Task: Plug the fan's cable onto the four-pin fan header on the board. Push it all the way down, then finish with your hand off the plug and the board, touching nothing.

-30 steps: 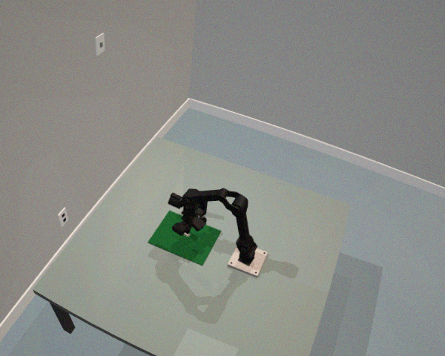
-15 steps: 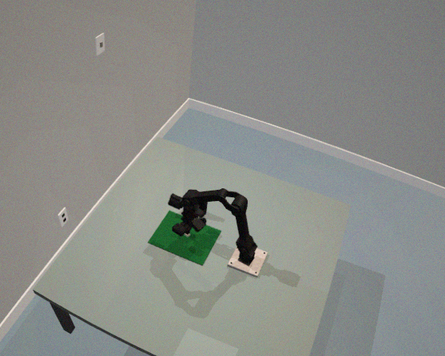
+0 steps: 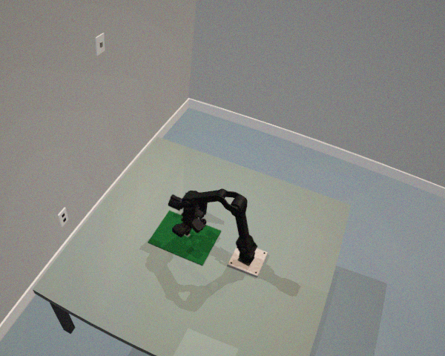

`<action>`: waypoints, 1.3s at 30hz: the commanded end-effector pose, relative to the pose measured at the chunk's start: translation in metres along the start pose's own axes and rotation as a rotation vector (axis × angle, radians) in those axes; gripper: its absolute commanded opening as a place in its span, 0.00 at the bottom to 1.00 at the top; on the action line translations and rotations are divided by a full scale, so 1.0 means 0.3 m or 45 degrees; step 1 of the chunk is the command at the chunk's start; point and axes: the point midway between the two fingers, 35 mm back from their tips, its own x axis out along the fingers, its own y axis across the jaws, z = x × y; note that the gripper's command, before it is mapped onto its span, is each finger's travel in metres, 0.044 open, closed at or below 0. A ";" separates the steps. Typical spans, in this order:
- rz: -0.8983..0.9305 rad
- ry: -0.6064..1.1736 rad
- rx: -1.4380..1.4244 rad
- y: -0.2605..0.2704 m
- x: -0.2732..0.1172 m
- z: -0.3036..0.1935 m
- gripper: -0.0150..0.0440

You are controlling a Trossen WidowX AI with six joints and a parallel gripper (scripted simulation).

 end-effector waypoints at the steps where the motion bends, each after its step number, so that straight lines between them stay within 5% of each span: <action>1: 0.003 -0.003 0.003 0.002 0.014 0.001 0.25; 4: 0.003 -0.003 0.003 0.002 0.019 0.001 0.25; 14: 0.000 0.000 0.000 0.000 0.006 0.000 0.69; 22: 0.003 -0.003 0.003 -0.001 -0.169 -0.001 0.69; 28: 0.003 -0.003 0.003 -0.003 -0.178 0.007 0.69; 39: 0.001 -0.017 0.003 -0.061 -0.175 0.396 0.69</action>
